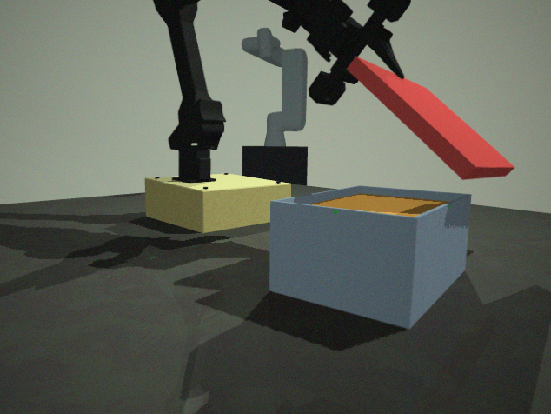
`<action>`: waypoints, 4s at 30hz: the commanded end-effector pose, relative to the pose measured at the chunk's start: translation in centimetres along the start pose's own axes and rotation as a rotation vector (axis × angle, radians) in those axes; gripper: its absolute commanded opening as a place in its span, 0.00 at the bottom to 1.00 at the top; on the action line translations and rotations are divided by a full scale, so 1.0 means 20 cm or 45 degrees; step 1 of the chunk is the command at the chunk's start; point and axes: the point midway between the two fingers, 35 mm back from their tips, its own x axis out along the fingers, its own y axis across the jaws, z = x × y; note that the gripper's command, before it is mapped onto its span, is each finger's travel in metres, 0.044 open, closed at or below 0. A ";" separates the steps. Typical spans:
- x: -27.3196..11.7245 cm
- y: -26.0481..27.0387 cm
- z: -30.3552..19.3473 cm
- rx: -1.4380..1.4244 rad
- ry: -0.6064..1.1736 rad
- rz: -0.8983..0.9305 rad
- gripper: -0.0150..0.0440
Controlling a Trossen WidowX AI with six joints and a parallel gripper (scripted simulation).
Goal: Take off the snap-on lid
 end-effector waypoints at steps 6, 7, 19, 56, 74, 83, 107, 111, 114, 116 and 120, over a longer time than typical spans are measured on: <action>-0.01 0.00 -0.09 0.008 0.000 0.011 0.25; -0.01 0.00 -0.10 0.009 0.000 0.011 0.25; -0.02 -0.01 -0.22 0.011 0.002 0.010 0.25; -0.06 -0.03 -0.59 0.018 0.007 0.008 0.25; -0.07 -0.04 -0.77 0.021 0.009 0.007 0.25; -0.08 -0.04 -0.86 0.023 0.011 0.007 0.25; -0.10 -0.05 -1.07 0.026 0.013 0.006 0.25; -0.10 -0.05 -1.07 0.026 0.013 0.006 0.25; -0.10 -0.06 -1.07 0.026 0.013 0.006 0.25; -0.10 -0.06 -1.07 0.026 0.013 0.006 0.25; -0.08 -0.09 -1.07 0.026 0.013 0.006 0.25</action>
